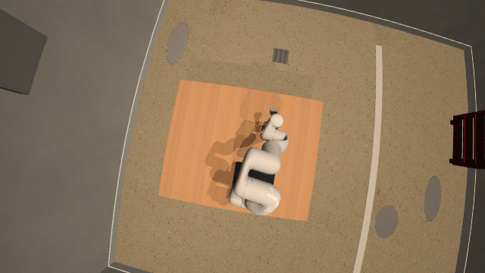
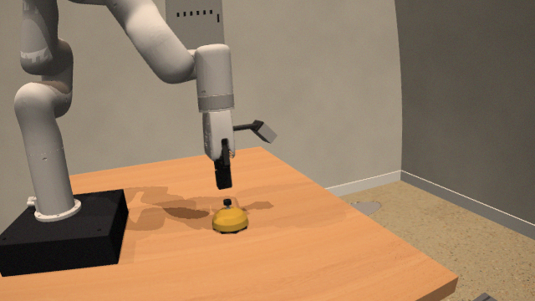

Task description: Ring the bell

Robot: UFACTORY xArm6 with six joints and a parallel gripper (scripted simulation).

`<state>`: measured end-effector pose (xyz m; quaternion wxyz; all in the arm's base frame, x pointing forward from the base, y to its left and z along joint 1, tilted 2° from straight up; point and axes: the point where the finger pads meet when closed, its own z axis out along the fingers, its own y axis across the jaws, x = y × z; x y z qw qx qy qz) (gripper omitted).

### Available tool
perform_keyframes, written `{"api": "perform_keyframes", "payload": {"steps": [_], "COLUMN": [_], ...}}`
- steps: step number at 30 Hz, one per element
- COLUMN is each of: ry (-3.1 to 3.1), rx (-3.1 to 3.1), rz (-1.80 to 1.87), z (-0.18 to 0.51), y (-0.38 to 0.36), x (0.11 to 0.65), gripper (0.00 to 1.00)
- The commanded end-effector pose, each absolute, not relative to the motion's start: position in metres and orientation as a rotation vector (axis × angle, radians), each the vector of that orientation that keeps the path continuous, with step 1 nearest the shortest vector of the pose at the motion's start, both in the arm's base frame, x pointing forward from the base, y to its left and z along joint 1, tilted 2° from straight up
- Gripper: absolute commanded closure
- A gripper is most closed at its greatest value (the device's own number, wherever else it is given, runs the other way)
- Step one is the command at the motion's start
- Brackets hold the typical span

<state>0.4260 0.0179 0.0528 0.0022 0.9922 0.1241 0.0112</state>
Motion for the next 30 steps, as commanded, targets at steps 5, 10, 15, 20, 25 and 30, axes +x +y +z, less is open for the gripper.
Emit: {"api": "perform_keyframes", "payload": {"steps": [5,10,15,20,25,30], "ry": [0.389,0.389,0.389,0.389,0.389,0.389], "rx": [3.112,3.112,3.112,3.112,3.112,3.112], "rz": [0.044,0.044,0.044,0.044,0.044,0.044], "z": [0.042,0.036,0.033,0.032,0.031,0.031], "y": [0.018,0.018,0.018,0.018,0.018,0.018], "x": [0.429,0.429,0.430,0.430,0.430,0.430], "gripper": [1.00,1.00,1.00,1.00,1.00,1.00]}}
